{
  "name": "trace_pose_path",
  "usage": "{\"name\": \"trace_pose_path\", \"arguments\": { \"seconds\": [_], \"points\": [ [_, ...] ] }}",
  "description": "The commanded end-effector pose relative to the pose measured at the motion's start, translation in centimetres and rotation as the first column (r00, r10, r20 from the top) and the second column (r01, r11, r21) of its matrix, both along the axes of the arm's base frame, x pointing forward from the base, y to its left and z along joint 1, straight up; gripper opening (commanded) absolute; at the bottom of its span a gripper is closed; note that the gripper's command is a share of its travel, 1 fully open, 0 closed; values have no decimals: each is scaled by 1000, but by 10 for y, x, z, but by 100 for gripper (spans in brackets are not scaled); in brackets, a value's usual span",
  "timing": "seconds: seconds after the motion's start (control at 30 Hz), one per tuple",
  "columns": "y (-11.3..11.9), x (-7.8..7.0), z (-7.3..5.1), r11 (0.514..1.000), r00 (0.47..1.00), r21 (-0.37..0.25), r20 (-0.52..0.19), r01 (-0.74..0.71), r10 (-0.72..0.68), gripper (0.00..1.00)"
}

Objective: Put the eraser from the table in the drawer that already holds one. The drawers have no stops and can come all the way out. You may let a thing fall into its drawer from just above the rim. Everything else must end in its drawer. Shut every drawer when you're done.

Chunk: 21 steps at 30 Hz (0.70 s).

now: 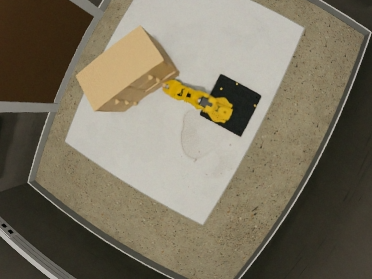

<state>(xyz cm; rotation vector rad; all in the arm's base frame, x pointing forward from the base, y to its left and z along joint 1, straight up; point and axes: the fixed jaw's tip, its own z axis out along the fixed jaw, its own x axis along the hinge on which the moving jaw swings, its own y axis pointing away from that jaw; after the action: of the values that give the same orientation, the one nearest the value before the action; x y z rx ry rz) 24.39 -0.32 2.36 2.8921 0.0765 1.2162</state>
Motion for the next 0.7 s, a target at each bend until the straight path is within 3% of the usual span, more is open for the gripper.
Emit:
{"name": "trace_pose_path", "arguments": {
  "seconds": [0.0,0.67],
  "points": [
    [-7,5,0,999,999,14,5,45,-45,0],
    [-8,7,0,999,999,14,5,49,-49,0]
  ]
}}
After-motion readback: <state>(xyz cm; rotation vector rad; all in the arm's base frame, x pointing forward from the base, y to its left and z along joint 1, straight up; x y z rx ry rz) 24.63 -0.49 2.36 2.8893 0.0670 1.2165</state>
